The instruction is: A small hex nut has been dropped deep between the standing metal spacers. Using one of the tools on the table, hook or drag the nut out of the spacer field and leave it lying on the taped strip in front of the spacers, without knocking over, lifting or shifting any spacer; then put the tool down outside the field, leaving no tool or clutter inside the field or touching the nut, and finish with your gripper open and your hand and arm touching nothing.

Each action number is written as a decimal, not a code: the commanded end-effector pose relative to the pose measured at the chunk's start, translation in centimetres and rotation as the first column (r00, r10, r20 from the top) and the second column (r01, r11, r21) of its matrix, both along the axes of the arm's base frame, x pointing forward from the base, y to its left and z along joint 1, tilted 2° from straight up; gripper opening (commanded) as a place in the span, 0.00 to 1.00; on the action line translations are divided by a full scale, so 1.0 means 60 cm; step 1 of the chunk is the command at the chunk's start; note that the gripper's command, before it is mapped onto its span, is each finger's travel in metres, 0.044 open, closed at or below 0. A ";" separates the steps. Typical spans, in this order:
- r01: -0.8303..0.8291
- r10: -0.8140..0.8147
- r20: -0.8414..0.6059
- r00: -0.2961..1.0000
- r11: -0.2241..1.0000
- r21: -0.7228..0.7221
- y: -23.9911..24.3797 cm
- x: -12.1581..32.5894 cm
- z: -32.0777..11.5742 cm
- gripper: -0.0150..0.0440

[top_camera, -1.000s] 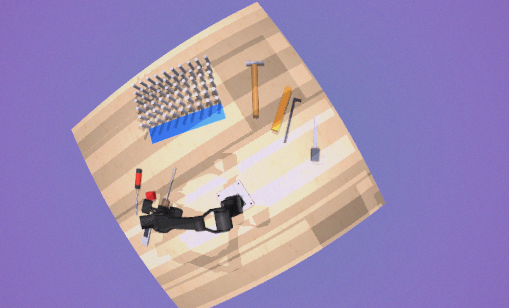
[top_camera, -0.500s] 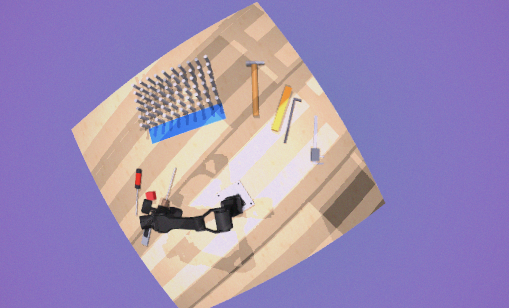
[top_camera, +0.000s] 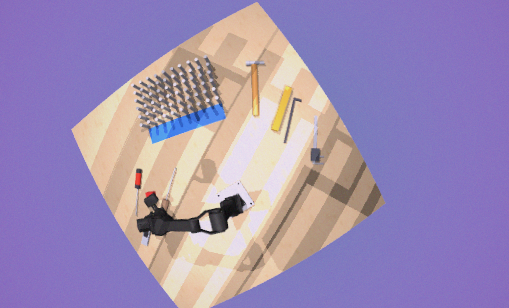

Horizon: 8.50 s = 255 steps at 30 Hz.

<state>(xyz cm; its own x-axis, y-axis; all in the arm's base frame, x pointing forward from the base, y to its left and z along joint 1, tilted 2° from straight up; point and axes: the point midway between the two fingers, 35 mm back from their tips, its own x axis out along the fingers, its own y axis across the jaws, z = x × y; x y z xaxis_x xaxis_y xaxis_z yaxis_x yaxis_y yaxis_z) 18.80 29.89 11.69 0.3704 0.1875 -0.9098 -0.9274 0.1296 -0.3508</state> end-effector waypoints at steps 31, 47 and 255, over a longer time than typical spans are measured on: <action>0.766 -0.702 -0.560 -0.440 -0.619 0.175 0.042 -0.020 0.000 1.00; 0.630 -0.565 -0.614 -0.552 -0.765 0.137 0.045 -0.021 0.000 1.00; 0.956 -0.808 -0.582 -0.095 -0.236 0.172 -0.362 0.169 0.049 0.25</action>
